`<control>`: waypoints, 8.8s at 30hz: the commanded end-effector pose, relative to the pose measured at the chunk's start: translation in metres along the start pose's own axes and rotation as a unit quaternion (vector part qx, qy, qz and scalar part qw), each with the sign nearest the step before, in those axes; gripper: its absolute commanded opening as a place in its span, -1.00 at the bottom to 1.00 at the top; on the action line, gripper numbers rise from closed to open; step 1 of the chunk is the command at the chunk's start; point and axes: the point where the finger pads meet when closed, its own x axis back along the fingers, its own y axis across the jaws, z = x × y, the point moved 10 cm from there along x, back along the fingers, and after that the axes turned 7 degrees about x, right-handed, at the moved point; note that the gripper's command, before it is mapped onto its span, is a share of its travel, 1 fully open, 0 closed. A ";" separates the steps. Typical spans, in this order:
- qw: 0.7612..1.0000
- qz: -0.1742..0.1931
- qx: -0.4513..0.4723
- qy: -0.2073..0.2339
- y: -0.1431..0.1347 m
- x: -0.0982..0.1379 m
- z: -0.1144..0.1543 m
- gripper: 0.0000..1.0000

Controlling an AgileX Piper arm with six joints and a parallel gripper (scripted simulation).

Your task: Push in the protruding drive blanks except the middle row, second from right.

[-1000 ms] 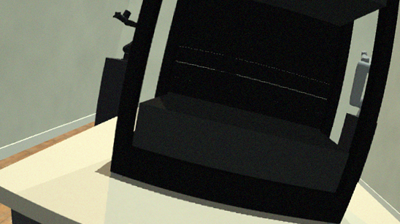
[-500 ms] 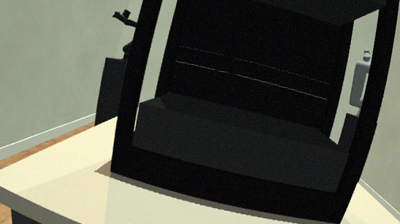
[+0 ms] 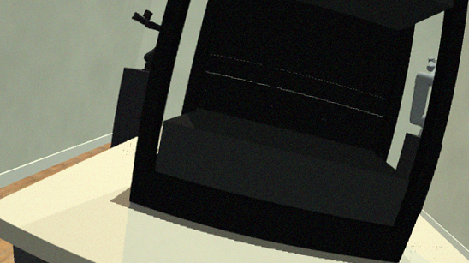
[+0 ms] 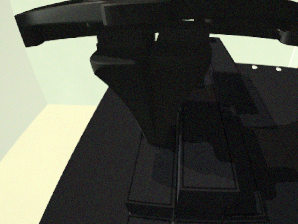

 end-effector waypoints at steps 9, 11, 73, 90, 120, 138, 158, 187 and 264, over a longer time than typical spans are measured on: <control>1.000 -0.002 0.000 0.000 0.002 -0.002 0.000 -1.00; 1.000 -0.002 0.000 0.000 0.002 -0.003 0.000 -1.00; 1.000 -0.002 0.000 0.000 0.005 -0.014 0.000 -1.00; 1.000 -0.002 0.000 0.000 0.005 -0.017 0.000 -1.00; 1.000 -0.002 0.000 0.000 0.004 0.088 0.000 -1.00; 0.999 0.041 0.014 0.013 0.032 0.114 0.072 -1.00; 1.000 -0.002 0.000 0.000 0.070 0.147 0.101 -1.00; 1.000 -0.002 0.000 0.000 0.068 0.036 0.102 -1.00; 1.000 -0.002 0.000 0.000 0.072 -0.002 0.102 -1.00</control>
